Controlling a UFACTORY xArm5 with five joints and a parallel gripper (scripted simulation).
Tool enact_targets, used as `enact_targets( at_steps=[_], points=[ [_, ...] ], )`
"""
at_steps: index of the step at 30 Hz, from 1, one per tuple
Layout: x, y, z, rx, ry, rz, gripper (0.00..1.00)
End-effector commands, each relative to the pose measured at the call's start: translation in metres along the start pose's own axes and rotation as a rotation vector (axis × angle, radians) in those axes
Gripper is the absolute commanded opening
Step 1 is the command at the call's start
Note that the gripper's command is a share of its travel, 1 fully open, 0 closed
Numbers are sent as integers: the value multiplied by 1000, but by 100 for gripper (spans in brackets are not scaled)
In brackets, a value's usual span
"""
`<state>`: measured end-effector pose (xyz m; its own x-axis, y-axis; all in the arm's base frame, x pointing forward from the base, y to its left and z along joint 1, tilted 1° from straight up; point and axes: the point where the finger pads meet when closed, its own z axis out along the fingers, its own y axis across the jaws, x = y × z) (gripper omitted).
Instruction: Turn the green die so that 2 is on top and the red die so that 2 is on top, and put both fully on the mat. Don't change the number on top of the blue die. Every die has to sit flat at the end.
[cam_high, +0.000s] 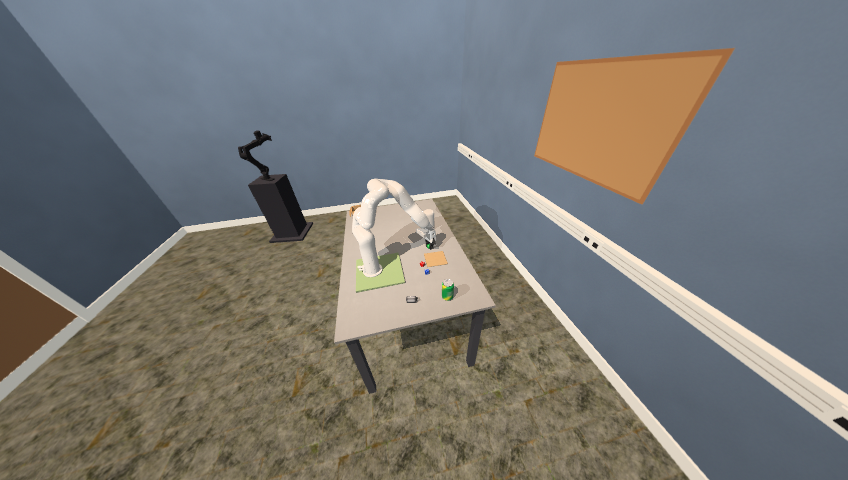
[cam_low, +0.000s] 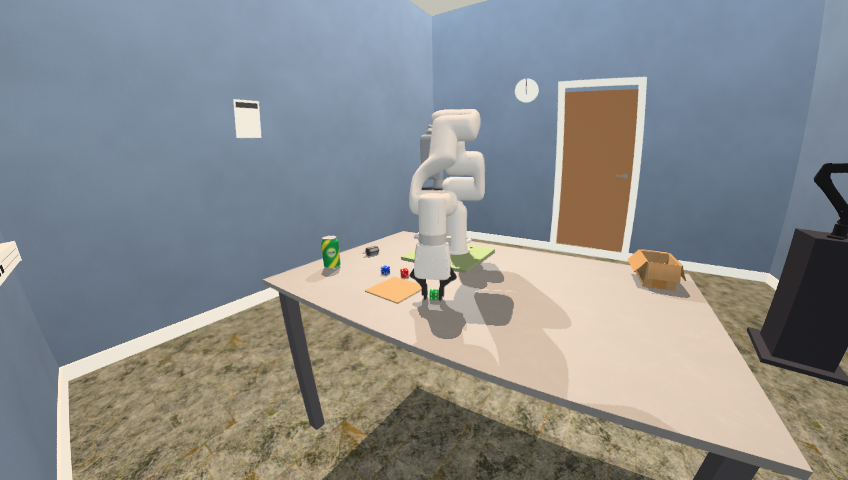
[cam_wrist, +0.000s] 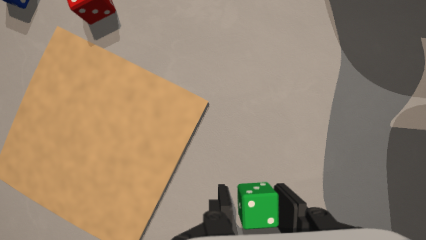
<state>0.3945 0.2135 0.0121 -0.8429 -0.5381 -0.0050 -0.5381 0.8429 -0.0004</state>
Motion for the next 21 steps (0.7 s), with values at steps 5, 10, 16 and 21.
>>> enact_targets(
  at_steps=[5, 10, 16, 21],
  points=[
    [-1, 0, -1, 0, -4, 0, 21],
    [-1, 0, -1, 0, -4, 0, 21],
    [-1, 0, -1, 0, -4, 0, 21],
    [-1, 0, -1, 0, -4, 0, 21]
  ],
)
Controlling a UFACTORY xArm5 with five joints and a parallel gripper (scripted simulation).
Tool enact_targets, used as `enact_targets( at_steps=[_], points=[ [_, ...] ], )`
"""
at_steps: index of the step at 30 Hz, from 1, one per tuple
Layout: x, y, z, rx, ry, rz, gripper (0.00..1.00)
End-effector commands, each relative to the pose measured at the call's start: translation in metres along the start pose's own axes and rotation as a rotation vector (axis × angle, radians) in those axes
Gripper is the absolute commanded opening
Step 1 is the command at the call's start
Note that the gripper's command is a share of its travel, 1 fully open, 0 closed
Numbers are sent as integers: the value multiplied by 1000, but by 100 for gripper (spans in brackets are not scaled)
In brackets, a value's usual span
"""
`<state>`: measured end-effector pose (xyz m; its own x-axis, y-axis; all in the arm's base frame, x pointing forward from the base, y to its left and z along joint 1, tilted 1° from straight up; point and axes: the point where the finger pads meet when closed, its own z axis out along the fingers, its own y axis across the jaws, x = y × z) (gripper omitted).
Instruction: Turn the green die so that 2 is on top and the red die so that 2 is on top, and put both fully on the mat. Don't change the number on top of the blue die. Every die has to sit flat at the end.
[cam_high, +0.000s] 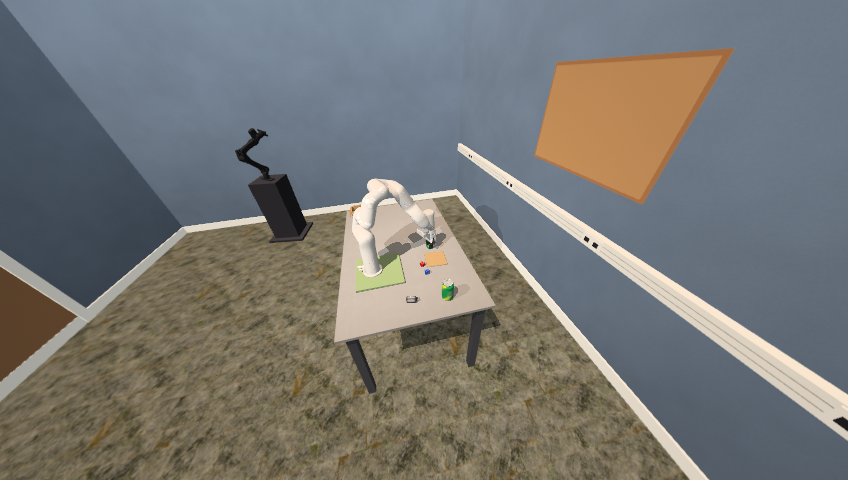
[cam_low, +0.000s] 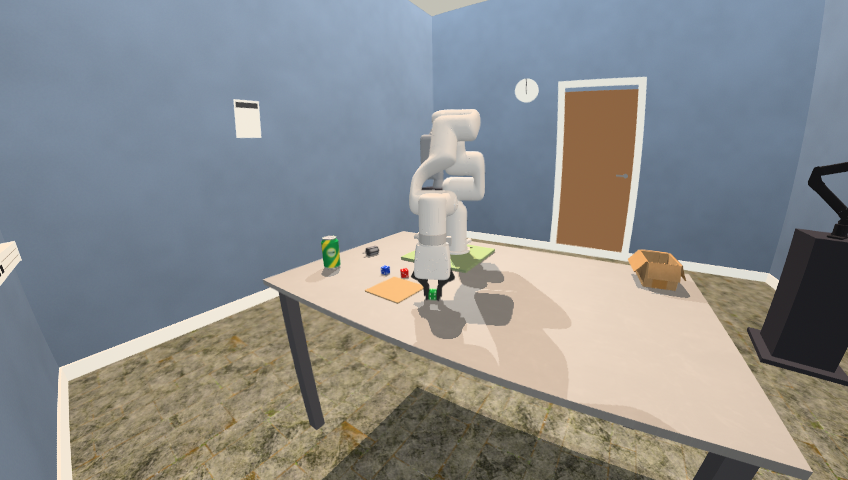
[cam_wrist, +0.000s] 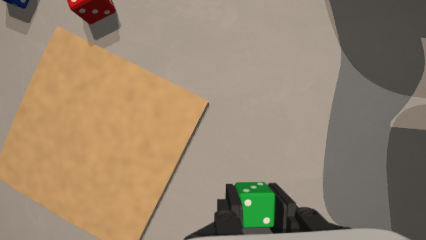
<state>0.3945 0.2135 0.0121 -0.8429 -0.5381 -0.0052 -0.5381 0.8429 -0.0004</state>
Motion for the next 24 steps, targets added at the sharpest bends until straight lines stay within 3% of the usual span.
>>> enact_targets(
  at_steps=[1, 19, 24],
  points=[
    [-1, 0, -1, 0, -4, 0, 21],
    [-1, 0, -2, 0, -4, 0, 21],
    [-1, 0, -17, 0, -4, 0, 21]
  ],
)
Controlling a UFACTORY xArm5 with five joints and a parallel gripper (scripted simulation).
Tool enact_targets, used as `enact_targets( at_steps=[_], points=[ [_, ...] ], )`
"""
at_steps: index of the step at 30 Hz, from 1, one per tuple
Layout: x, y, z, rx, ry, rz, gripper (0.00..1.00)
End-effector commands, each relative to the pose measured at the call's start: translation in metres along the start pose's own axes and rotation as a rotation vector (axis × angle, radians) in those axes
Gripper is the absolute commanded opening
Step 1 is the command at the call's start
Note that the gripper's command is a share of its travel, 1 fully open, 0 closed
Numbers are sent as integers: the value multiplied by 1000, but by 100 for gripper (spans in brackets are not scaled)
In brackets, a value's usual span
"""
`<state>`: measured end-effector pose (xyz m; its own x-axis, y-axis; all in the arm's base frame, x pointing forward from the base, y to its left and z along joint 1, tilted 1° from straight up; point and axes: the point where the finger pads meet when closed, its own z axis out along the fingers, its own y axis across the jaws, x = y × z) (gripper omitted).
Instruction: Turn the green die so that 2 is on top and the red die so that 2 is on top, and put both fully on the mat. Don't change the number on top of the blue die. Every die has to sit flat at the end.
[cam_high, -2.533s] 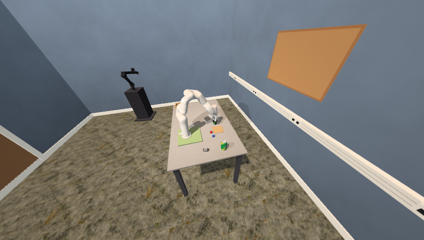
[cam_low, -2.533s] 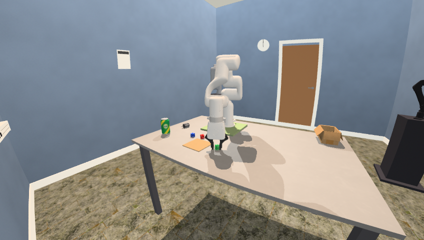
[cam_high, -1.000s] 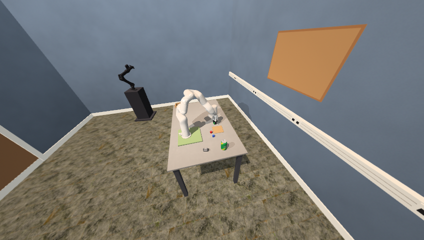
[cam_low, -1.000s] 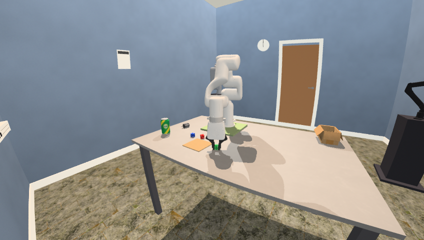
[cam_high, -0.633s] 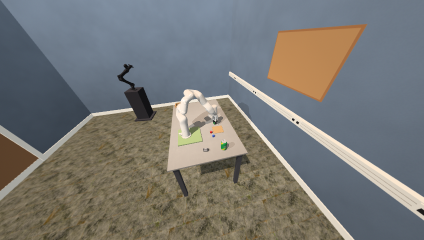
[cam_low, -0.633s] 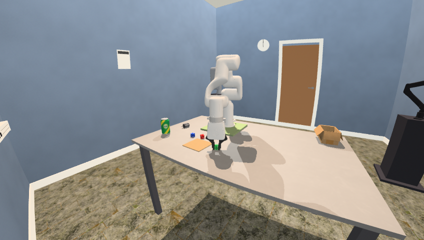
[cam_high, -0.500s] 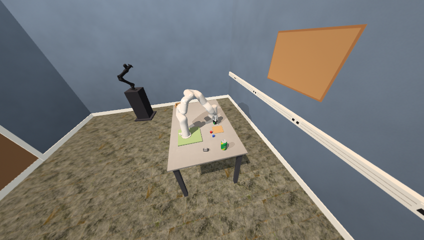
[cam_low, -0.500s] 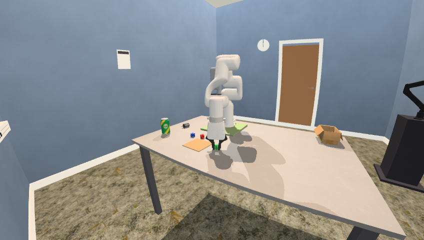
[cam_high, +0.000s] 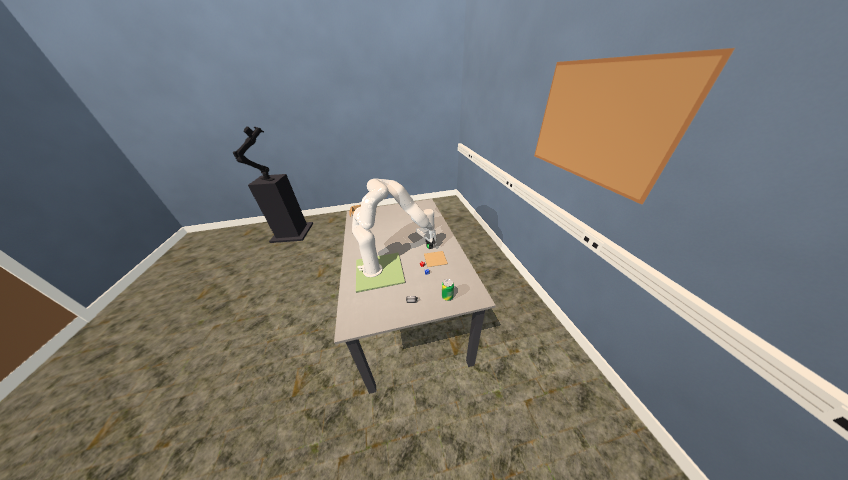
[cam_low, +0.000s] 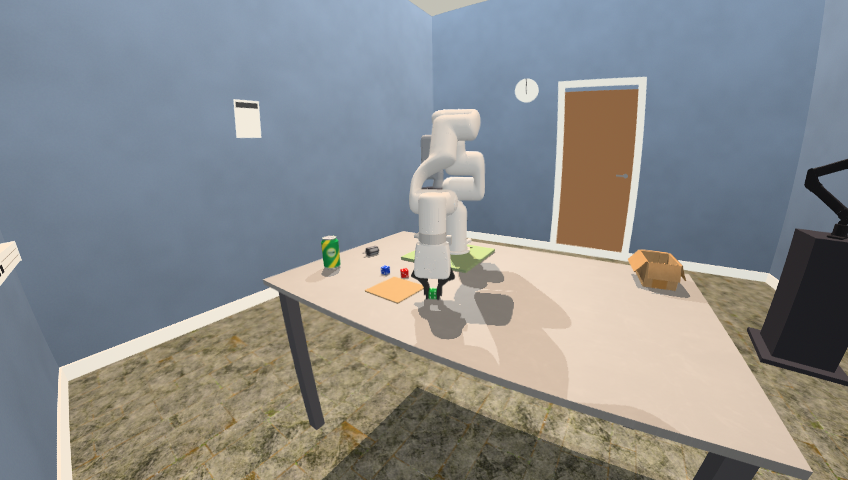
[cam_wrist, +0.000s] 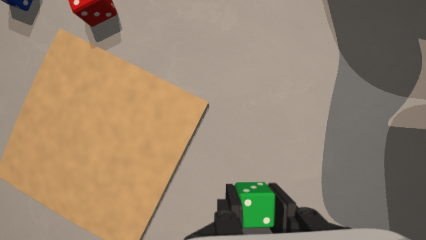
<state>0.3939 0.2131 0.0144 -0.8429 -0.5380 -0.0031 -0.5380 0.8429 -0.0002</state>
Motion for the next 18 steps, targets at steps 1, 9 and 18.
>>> enact_targets(
  at_steps=[1, 9, 18],
  points=[
    [-2, 0, -21, 0, -6, 0, 21],
    [-2, 0, -65, 0, -6, 0, 21],
    [-1, 0, -99, 0, -6, 0, 21]
  ],
)
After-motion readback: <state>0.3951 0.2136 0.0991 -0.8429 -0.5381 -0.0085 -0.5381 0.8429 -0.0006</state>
